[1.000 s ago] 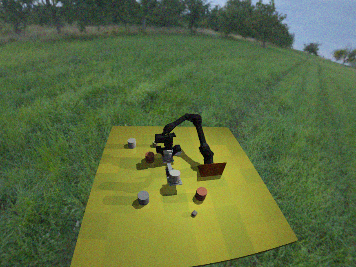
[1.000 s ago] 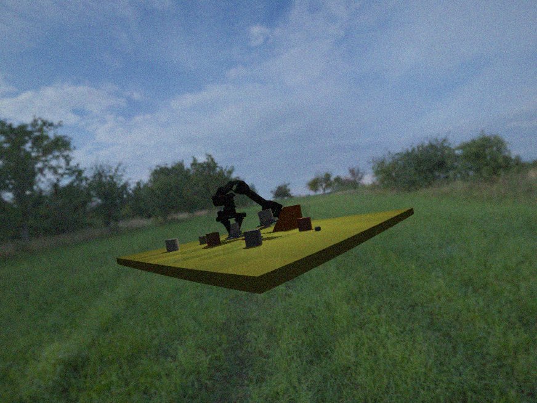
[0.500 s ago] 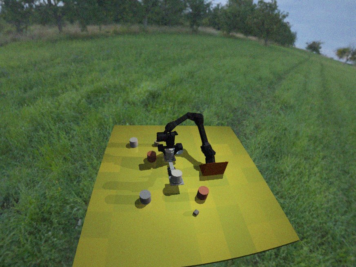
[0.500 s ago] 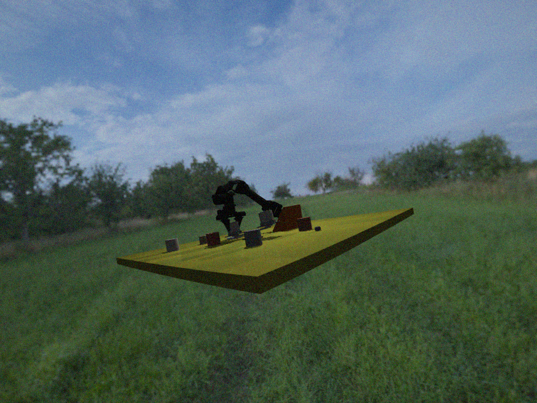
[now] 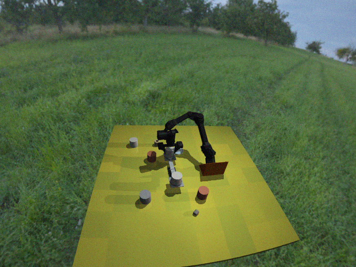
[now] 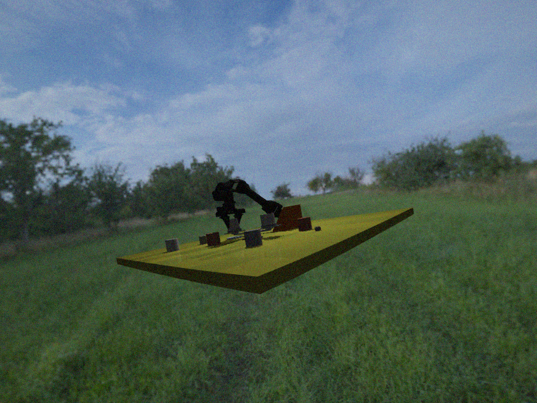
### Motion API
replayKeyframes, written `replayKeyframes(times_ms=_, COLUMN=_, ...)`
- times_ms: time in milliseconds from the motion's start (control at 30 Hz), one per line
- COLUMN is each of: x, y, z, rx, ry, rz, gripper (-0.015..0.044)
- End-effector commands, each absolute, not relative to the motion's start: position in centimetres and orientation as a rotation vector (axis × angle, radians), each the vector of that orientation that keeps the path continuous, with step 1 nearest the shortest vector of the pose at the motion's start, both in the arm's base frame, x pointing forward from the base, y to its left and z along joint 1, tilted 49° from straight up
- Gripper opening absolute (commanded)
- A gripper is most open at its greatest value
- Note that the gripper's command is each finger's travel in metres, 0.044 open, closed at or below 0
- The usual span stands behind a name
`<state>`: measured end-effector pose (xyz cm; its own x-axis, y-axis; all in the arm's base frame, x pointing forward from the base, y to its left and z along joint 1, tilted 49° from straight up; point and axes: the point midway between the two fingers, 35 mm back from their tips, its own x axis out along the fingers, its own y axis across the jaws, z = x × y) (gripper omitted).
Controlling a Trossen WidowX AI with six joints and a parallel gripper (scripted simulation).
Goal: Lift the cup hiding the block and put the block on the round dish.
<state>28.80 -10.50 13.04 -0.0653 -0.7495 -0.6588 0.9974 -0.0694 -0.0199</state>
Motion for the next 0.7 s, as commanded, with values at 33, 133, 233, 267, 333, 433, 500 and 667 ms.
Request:
replayKeyframes(times_ms=33, x=29.2, y=-9.9, z=13.6, rx=0.585, ry=0.553, rz=-1.552, gripper=0.0000)
replayKeyframes(times_ms=133, x=29.3, y=-9.6, z=13.9, rx=0.585, ry=0.554, rz=-1.547, gripper=0.0000)
replayKeyframes(times_ms=233, x=29.4, y=-9.3, z=14.1, rx=0.585, ry=0.554, rz=-1.542, gripper=0.0000)
replayKeyframes(times_ms=267, x=29.4, y=-9.2, z=14.2, rx=0.585, ry=0.555, rz=-1.540, gripper=0.0000)
replayKeyframes(times_ms=333, x=29.4, y=-9.0, z=14.4, rx=0.586, ry=0.555, rz=-1.537, gripper=0.0000)
replayKeyframes(times_ms=433, x=29.5, y=-8.7, z=14.6, rx=0.586, ry=0.556, rz=-1.532, gripper=0.0000)
replayKeyframes(times_ms=500, x=29.5, y=-8.5, z=14.8, rx=0.586, ry=0.557, rz=-1.529, gripper=0.0000)
replayKeyframes(times_ms=667, x=29.5, y=-8.0, z=15.2, rx=0.586, ry=0.558, rz=-1.521, gripper=0.0000)
